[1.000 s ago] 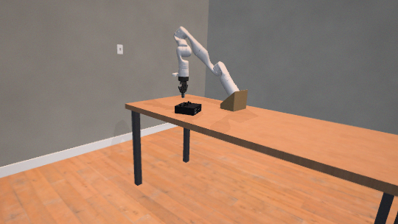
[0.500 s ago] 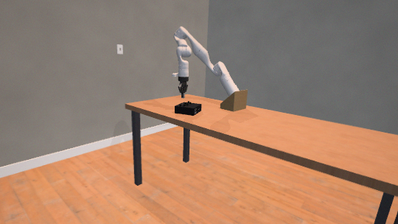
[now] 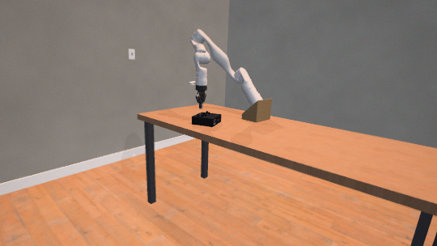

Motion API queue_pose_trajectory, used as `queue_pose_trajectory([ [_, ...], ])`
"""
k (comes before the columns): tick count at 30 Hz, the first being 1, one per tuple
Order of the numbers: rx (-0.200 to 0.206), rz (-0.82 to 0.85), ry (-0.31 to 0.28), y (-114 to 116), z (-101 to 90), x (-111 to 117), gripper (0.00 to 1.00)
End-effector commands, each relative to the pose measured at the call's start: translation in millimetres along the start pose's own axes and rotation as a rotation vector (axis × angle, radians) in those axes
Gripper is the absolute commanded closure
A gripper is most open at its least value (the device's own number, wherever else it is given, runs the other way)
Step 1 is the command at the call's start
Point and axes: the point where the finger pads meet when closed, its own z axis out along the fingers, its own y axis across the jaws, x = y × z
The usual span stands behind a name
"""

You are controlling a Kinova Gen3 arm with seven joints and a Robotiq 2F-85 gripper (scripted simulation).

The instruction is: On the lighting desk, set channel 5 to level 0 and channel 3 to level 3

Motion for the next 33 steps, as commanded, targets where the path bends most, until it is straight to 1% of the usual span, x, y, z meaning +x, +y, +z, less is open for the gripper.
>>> queue_pose_trajectory([
  [1,0.001,0.005,0.003,0,4.5,0,1.0],
  [18,0.001,0.005,0.003,0,13.5,0,1.0],
  [33,0.001,0.005,0.003,0,15.3,0,1.0],
])
